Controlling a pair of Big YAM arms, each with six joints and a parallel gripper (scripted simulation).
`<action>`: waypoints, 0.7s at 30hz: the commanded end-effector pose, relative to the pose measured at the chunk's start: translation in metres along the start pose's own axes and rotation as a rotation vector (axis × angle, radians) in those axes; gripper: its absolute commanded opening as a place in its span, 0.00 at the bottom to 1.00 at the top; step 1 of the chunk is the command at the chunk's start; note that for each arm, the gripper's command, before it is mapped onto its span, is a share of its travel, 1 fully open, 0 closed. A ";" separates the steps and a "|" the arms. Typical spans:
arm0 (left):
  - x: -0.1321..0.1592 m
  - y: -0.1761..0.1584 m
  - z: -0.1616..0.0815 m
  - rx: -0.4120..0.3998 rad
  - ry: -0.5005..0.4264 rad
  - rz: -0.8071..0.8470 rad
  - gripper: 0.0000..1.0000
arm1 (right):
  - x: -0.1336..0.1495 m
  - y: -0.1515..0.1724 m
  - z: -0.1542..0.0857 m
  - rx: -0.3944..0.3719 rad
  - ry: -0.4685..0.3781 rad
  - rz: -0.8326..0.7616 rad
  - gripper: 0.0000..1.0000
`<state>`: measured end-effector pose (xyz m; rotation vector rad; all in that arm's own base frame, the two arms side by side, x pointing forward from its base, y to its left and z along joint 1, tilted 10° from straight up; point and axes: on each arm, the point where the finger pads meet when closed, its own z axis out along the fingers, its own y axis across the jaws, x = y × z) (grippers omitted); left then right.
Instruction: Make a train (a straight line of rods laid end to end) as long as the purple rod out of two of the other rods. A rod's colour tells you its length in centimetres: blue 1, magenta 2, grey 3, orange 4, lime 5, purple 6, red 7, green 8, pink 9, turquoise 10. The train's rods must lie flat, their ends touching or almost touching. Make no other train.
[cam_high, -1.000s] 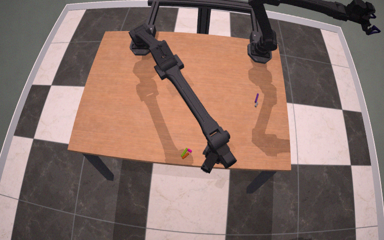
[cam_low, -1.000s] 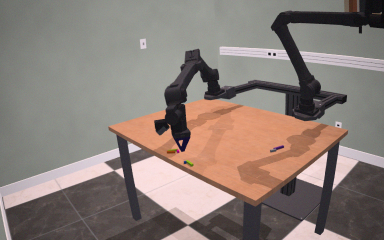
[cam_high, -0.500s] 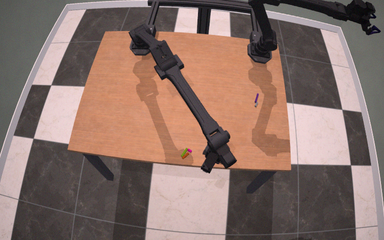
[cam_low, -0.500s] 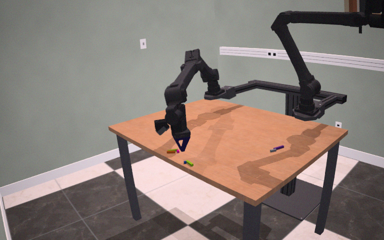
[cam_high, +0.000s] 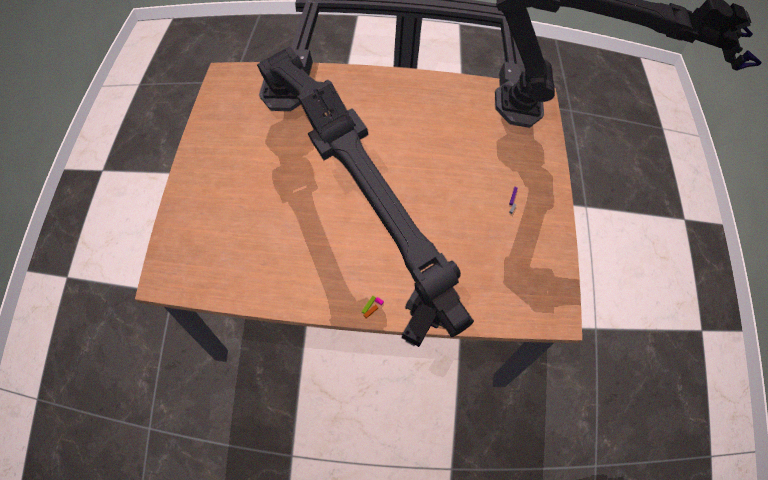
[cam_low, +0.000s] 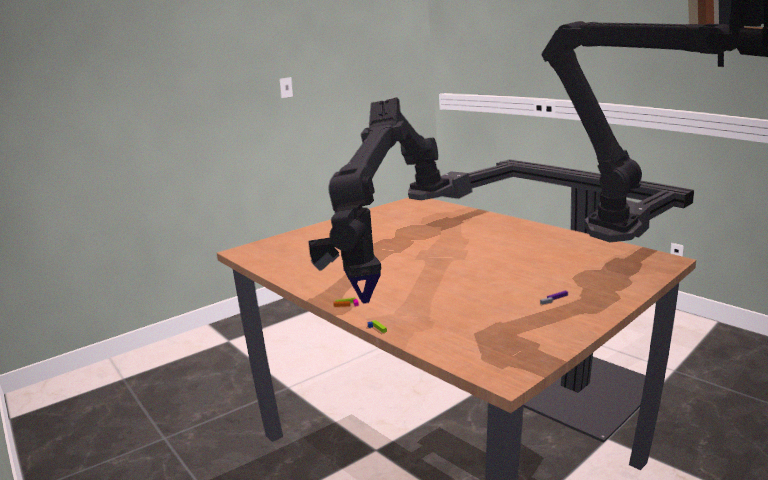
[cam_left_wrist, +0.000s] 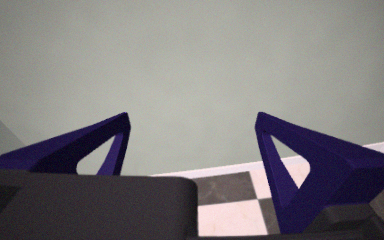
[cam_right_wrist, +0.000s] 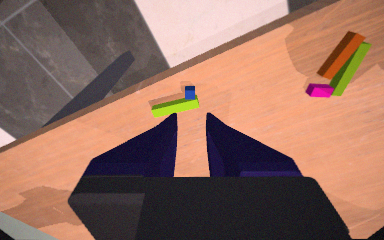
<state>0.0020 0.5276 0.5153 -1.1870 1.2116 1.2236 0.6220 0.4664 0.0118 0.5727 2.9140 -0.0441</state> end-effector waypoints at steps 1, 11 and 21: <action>-0.016 0.007 -0.005 -0.017 -0.044 -0.015 1.00 | -0.016 0.011 -0.035 -0.053 -0.030 0.019 0.23; -0.016 0.007 -0.005 -0.017 -0.044 -0.015 1.00 | -0.014 0.007 -0.009 -0.028 -0.016 0.031 0.23; -0.016 0.007 -0.005 -0.017 -0.044 -0.015 1.00 | -0.013 0.013 0.000 -0.041 -0.023 0.019 0.23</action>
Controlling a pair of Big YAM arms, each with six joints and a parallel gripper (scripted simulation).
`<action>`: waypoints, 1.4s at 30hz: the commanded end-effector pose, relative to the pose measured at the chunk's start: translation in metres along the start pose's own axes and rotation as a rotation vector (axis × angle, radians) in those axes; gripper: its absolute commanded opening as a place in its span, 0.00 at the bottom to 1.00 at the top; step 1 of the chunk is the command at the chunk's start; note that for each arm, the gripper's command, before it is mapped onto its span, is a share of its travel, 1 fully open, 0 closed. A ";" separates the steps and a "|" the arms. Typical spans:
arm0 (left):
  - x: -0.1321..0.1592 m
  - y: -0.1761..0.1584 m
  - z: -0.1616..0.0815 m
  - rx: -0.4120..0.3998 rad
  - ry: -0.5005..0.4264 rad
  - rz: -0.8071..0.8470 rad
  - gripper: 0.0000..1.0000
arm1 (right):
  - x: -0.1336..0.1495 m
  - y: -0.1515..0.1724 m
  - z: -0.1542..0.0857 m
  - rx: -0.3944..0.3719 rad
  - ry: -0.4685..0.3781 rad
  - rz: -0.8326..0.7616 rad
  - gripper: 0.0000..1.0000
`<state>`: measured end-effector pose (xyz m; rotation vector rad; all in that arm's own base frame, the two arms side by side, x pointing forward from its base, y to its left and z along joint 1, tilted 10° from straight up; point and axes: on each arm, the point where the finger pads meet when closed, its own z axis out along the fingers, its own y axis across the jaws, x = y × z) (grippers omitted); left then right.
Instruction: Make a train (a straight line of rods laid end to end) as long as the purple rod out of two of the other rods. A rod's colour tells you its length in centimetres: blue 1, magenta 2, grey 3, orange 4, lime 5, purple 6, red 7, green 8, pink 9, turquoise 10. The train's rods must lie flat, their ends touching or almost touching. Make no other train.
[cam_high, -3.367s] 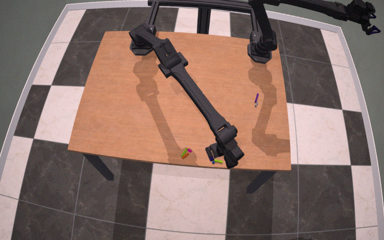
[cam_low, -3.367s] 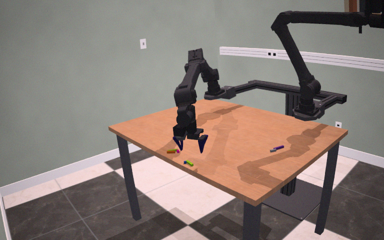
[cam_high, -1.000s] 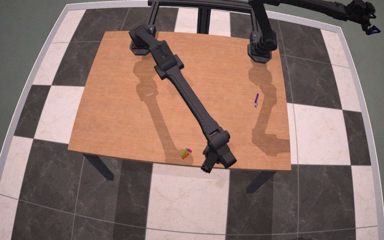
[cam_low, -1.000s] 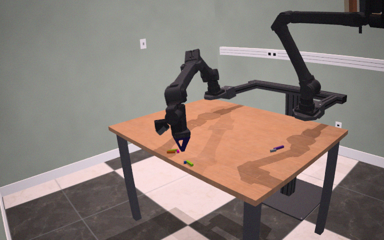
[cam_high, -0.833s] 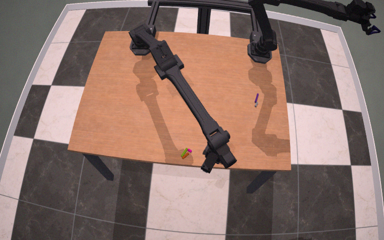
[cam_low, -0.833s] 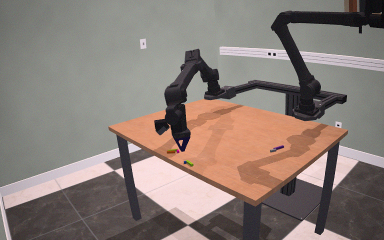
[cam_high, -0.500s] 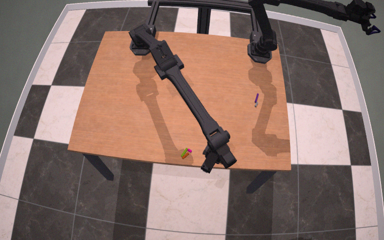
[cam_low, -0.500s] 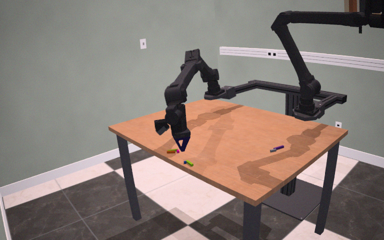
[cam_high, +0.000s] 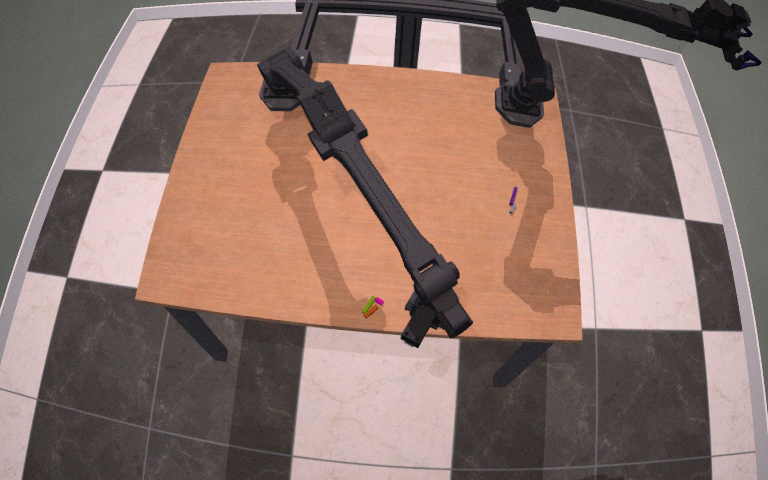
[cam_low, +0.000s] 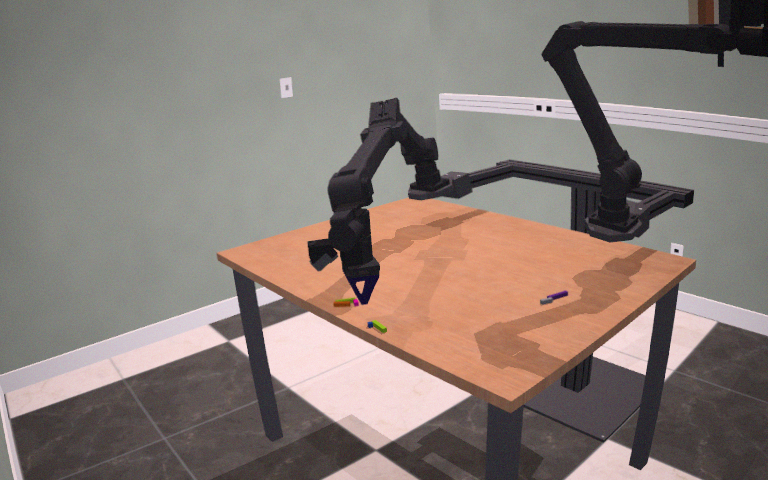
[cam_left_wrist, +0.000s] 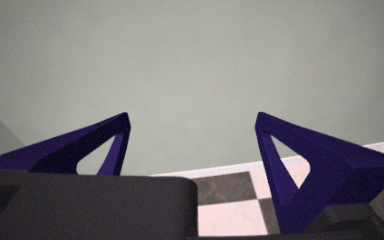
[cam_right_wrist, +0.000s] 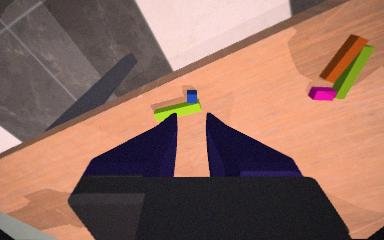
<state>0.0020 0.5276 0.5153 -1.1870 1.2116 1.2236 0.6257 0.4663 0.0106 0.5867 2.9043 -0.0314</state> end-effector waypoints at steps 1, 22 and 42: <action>-0.016 0.007 -0.005 -0.017 -0.044 -0.015 1.00 | -0.012 0.013 0.000 -0.041 -0.023 0.009 0.23; -0.016 0.007 -0.005 -0.017 -0.044 -0.015 1.00 | -0.006 0.002 0.044 -0.007 -0.004 0.003 0.23; -0.016 0.007 -0.005 -0.017 -0.044 -0.015 1.00 | -0.004 0.001 0.052 0.000 0.000 0.001 0.23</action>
